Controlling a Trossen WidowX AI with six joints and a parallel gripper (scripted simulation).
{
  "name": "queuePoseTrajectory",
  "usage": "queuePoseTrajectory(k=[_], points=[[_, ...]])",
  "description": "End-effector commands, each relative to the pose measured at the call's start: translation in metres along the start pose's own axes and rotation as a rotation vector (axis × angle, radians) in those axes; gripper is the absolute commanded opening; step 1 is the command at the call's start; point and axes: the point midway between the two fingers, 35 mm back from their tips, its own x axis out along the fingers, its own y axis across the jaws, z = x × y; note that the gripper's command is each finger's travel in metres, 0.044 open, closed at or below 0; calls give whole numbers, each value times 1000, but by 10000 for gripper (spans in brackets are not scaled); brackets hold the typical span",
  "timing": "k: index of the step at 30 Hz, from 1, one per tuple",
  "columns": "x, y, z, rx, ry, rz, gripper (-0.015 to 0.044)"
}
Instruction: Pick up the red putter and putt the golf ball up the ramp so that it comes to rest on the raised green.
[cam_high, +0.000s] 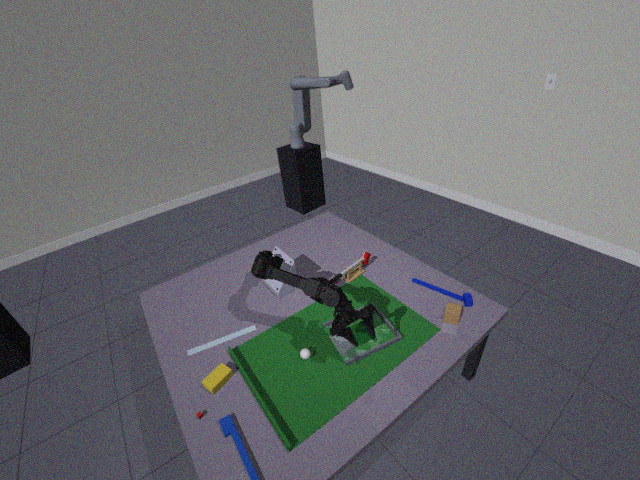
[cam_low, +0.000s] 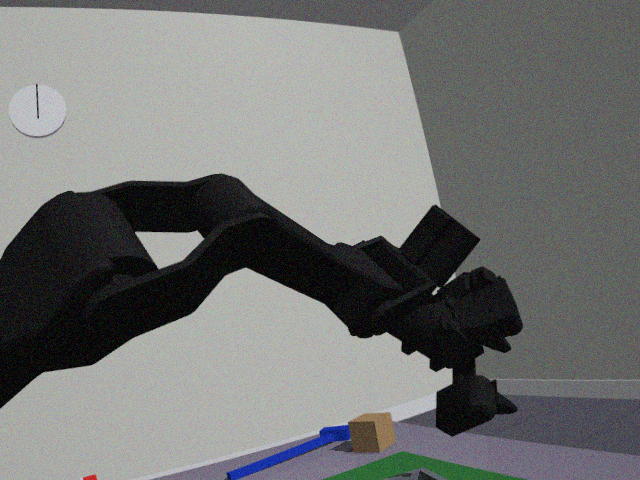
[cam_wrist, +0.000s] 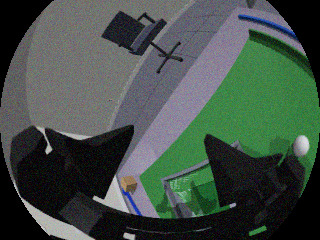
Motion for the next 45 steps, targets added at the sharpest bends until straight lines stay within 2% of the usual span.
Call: queuePoseTrajectory(k=[1,2,9,17,23,29,38,45], points=[[-1,0,-3,-14,7,1,426],[-4,2,-11,-55,27,3,440],[-57,3,-121,-638,298,74,440],[-142,-37,-228,-1352,606,243,440],[-212,-94,-280,-1875,835,423,440],[-276,-161,-302,-2348,1075,641,440],[-281,-167,-303,-2395,1102,667,440],[-265,-183,-311,-2396,1102,665,440]])
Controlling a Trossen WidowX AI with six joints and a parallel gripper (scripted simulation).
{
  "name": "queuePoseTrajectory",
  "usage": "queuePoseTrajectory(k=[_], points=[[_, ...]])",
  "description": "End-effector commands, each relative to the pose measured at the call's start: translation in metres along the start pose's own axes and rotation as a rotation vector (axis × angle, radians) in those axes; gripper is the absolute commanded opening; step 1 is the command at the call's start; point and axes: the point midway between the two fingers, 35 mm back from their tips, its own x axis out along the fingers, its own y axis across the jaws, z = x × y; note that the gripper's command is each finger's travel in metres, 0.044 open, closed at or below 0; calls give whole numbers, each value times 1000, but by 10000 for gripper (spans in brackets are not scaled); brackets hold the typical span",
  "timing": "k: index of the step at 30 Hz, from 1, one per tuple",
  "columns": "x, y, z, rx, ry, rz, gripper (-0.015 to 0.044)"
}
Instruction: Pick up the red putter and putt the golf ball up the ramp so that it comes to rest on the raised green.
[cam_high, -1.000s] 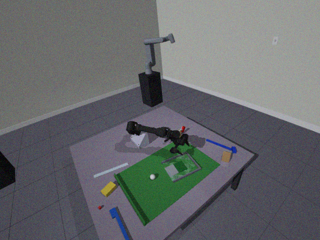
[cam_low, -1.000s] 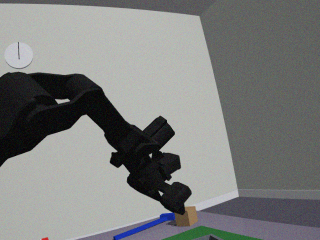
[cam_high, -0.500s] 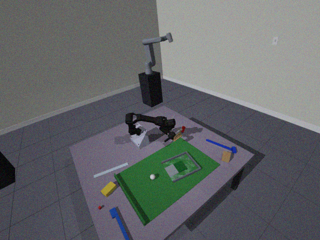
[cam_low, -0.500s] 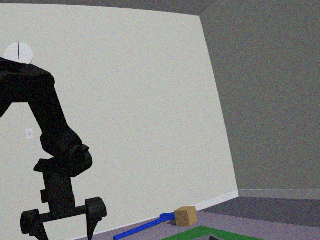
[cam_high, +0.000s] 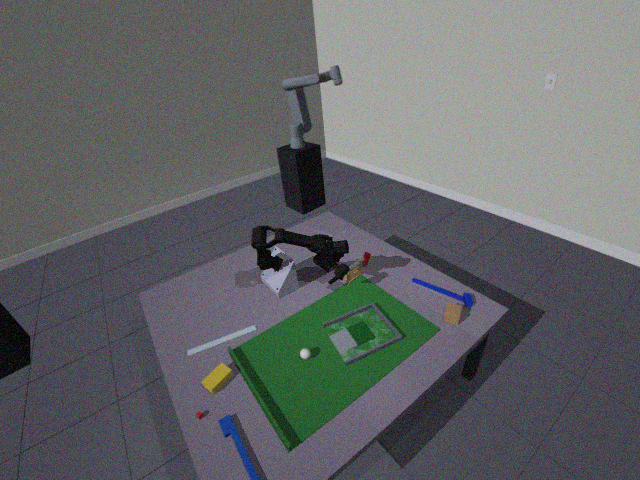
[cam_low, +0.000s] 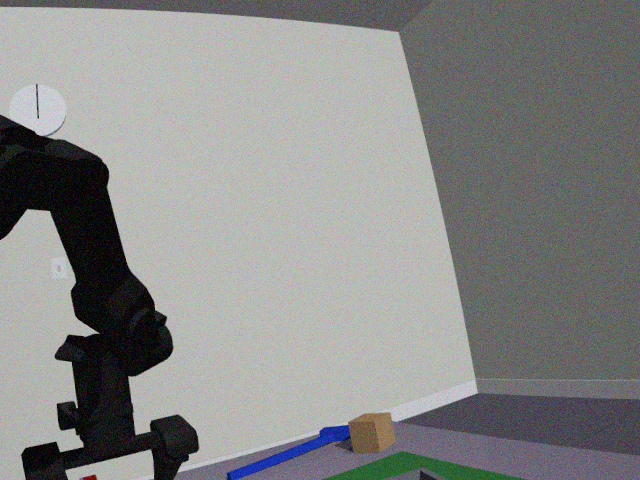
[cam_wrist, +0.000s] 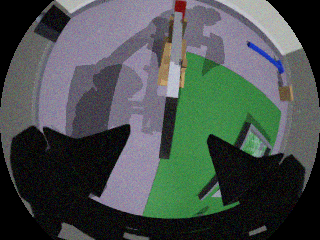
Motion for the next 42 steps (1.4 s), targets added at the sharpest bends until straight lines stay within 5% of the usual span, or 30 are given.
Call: queuePoseTrajectory(k=[1,28,42], points=[[7,2,-3,-10,7,3,440],[53,2,-16,-10,9,3,440],[50,1,-15,-1,5,3,72]])
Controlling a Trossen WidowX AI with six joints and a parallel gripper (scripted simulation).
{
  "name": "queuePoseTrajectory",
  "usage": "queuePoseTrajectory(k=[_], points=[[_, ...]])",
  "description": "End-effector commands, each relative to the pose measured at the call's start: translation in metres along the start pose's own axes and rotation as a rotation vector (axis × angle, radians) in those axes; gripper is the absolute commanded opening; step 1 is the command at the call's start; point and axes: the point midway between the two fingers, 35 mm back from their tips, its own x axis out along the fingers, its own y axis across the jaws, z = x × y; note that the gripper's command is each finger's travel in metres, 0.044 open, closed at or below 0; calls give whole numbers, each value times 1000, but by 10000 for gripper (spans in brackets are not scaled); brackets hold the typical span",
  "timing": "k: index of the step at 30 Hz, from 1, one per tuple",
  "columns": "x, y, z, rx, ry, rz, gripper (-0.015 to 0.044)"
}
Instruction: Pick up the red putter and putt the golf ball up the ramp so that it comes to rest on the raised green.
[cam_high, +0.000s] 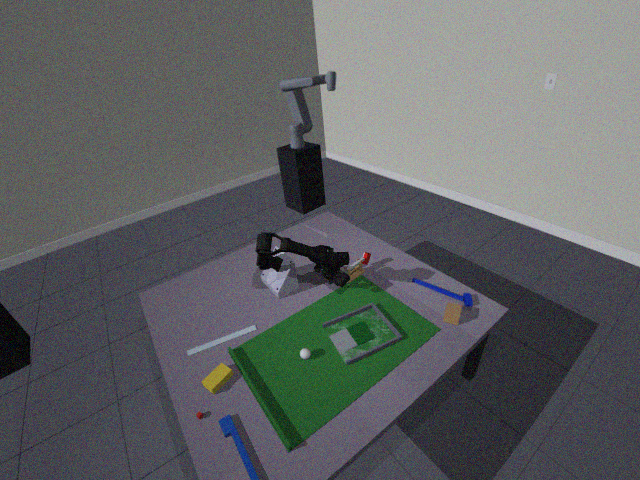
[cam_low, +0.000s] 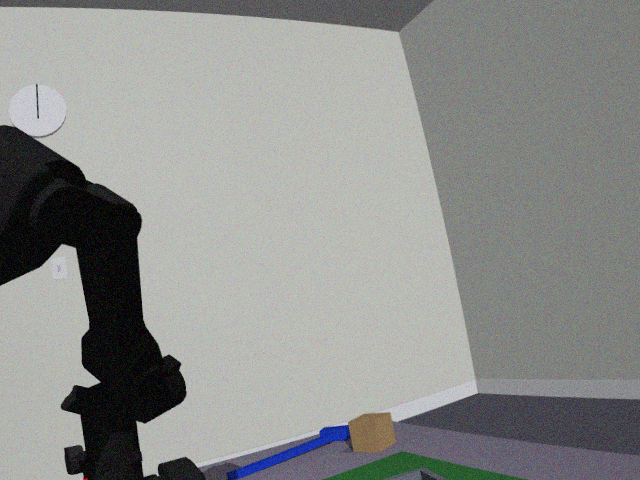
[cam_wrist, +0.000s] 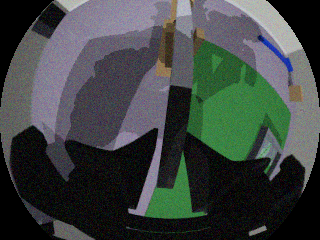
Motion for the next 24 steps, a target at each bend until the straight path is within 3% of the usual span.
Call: queuePoseTrajectory(k=[1,10,24], points=[[0,0,0,1,0,0,46],[-7,-2,3,1,-2,-1,0],[-97,0,27,-1,-5,1,0]])
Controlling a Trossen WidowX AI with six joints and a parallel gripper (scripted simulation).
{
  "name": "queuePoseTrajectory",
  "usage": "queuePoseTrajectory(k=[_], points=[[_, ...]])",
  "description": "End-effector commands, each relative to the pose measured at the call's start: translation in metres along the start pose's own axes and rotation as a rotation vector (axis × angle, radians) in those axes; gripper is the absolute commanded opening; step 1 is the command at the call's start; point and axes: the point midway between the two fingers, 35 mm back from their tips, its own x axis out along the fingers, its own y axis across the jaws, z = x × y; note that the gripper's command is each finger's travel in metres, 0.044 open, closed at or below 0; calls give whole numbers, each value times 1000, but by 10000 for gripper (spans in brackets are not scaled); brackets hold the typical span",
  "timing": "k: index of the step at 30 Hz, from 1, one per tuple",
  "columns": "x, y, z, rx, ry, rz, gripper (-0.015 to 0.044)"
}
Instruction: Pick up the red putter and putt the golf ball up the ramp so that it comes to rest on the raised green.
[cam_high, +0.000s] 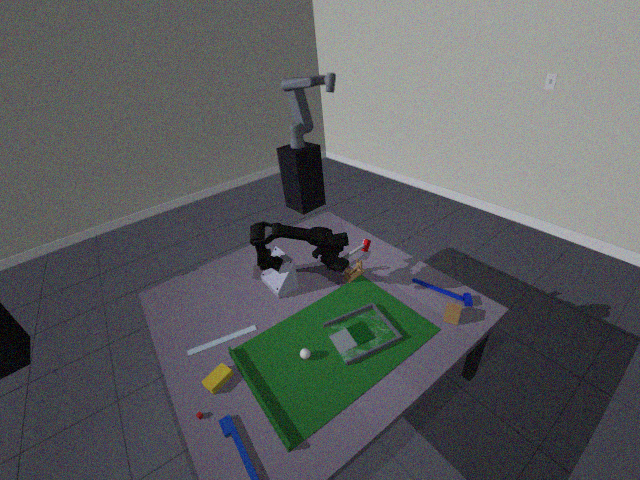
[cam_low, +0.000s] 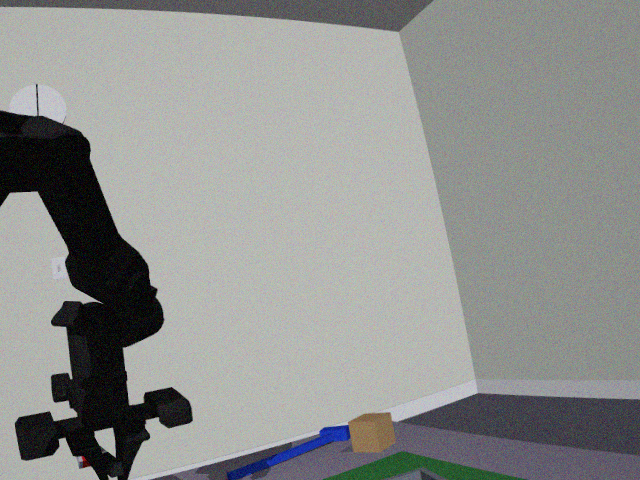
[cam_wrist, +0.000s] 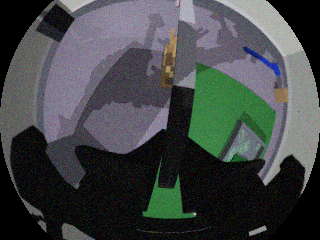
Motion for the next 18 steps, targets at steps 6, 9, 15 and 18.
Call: queuePoseTrajectory(k=[6,9,15,18], points=[[-16,-7,-13,98,2,-13,0],[-25,-15,-32,217,9,-23,0],[-42,-28,-72,456,26,-44,0],[-50,-32,-94,575,34,-55,0]])
